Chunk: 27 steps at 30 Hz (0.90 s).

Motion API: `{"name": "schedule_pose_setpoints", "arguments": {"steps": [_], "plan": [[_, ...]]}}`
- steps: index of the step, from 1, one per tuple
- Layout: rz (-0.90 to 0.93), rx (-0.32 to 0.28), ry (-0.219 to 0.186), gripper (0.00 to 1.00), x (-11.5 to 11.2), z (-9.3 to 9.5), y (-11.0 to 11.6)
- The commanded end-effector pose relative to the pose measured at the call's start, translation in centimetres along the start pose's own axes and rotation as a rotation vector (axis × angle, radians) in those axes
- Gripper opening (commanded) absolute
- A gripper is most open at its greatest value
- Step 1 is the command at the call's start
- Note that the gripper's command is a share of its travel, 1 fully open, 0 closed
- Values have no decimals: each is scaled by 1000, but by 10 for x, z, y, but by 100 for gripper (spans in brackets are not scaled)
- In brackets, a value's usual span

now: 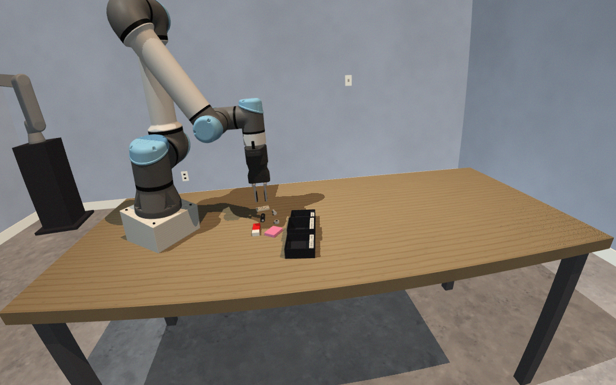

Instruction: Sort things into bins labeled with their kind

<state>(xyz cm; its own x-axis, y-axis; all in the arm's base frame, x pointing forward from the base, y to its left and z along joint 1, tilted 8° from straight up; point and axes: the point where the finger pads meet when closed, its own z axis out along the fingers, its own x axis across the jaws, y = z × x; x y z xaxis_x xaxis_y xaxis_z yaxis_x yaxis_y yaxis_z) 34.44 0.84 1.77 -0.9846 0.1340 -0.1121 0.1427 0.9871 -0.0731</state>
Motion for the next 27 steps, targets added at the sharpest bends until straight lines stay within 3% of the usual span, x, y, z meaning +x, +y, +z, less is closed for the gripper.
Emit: {"name": "schedule_pose_setpoints", "arguments": {"steps": [1, 12, 22, 27], "plan": [[1, 0, 7, 60, 3, 25, 0], [1, 0, 7, 60, 1, 59, 0], [-1, 0, 0, 60, -6, 58, 0], [0, 0, 6, 60, 0, 66, 0]]}}
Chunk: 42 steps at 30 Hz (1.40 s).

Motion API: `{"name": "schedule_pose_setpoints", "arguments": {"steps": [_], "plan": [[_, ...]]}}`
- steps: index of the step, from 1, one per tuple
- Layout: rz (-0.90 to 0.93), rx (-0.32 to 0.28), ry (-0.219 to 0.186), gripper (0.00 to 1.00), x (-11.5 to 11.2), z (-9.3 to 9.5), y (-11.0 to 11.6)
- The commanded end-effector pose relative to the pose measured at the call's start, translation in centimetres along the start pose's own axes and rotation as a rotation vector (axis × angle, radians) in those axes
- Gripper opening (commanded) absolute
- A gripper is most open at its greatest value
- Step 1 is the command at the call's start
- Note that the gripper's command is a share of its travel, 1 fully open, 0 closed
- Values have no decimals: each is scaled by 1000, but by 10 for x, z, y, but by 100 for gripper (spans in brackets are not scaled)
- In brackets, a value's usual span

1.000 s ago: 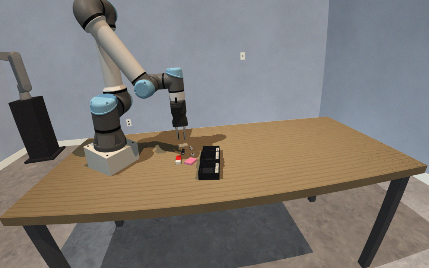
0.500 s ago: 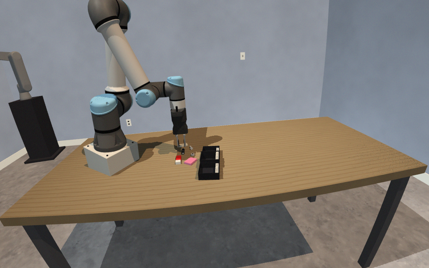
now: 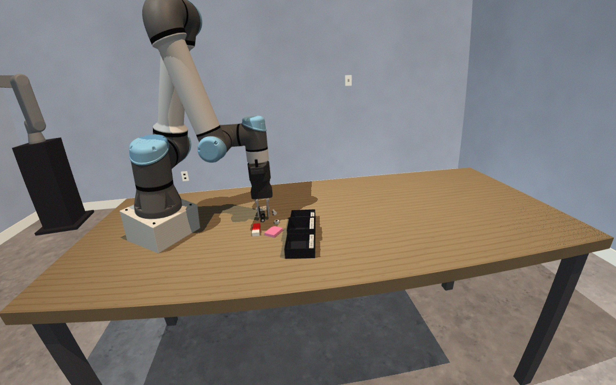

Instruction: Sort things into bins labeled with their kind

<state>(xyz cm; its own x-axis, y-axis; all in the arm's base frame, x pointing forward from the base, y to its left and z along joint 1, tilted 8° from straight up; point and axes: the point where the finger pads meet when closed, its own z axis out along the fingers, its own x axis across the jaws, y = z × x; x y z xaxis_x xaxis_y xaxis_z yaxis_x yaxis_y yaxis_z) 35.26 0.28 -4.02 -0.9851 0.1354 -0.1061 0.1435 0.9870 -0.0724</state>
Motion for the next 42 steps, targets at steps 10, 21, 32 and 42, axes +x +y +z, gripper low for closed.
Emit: {"name": "schedule_pose_setpoints", "arguments": {"steps": [10, 21, 32, 42], "plan": [[-1, 0, 0, 60, 6, 12, 0], [-1, 1, -1, 60, 5, 12, 0], [-1, 1, -4, 31, 4, 11, 0], [-1, 1, -4, 31, 4, 11, 0]]}}
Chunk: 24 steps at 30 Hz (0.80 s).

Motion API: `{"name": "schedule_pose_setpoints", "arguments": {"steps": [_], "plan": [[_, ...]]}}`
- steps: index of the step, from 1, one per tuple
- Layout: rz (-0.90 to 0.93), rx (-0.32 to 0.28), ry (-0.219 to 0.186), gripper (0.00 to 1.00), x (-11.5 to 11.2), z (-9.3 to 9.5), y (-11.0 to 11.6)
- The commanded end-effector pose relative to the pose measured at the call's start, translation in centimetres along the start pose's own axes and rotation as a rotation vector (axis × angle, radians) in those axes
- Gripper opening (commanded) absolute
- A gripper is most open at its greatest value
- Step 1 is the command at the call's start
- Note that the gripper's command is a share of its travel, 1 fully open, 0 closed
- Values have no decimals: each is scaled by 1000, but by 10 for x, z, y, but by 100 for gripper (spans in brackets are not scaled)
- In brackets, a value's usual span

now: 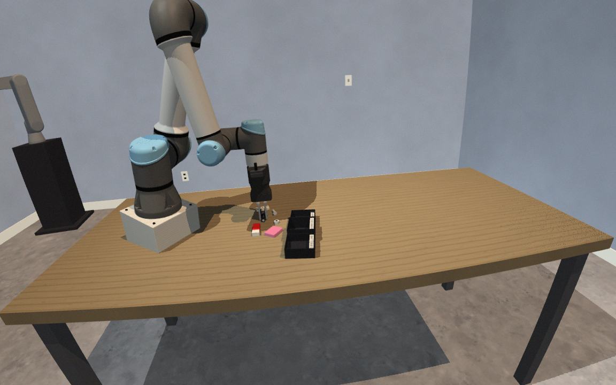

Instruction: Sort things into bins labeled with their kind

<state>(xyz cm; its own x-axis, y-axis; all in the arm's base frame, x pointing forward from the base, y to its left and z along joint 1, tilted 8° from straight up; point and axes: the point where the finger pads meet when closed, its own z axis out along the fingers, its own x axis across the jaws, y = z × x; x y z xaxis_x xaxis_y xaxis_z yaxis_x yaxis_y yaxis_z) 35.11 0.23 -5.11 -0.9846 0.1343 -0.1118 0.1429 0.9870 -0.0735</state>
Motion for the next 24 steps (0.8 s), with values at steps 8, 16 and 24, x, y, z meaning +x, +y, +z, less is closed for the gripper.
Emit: {"name": "schedule_pose_setpoints", "arguments": {"steps": [8, 16, 24], "plan": [[0, 0, 2, 31, 1, 1, 0], [-1, 0, -3, 31, -1, -17, 0], [-1, 0, -3, 31, -1, -37, 0]]}}
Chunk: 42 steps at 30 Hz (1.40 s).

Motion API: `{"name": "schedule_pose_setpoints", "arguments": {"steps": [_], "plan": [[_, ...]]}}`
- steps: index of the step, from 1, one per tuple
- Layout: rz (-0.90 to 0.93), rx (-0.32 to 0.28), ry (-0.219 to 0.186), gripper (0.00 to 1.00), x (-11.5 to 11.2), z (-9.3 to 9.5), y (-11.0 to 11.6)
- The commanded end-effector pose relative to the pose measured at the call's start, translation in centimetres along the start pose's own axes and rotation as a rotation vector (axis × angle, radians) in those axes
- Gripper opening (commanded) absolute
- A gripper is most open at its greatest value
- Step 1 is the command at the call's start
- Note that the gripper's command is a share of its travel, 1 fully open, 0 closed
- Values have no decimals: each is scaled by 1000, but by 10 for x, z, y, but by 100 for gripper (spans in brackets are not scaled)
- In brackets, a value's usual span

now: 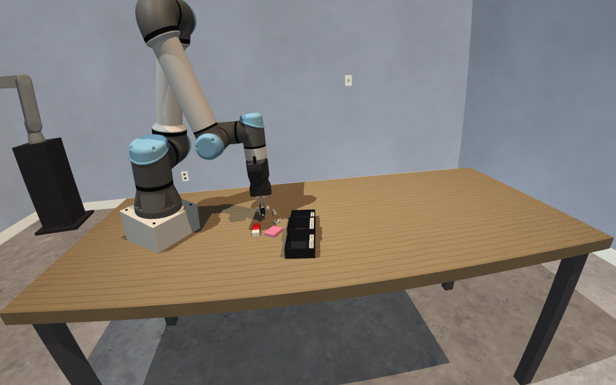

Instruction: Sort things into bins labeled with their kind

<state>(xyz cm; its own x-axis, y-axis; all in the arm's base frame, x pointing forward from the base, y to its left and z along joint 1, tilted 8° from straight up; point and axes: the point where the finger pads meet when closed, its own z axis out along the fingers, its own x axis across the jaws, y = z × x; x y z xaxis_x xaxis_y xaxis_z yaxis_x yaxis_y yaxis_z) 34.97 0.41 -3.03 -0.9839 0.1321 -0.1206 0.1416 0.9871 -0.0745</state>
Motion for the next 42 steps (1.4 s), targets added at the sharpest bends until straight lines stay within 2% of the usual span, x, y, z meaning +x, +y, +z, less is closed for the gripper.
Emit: {"name": "schedule_pose_setpoints", "arguments": {"steps": [1, 7, 31, 33, 41, 42], "plan": [[0, -1, 6, 31, -1, -20, 0], [0, -1, 6, 31, -1, -40, 0], [1, -1, 11, 31, 1, -38, 0], [1, -1, 6, 31, 0, -48, 0], [1, -1, 7, 31, 0, -48, 0], [3, -1, 6, 31, -3, -48, -6]]}}
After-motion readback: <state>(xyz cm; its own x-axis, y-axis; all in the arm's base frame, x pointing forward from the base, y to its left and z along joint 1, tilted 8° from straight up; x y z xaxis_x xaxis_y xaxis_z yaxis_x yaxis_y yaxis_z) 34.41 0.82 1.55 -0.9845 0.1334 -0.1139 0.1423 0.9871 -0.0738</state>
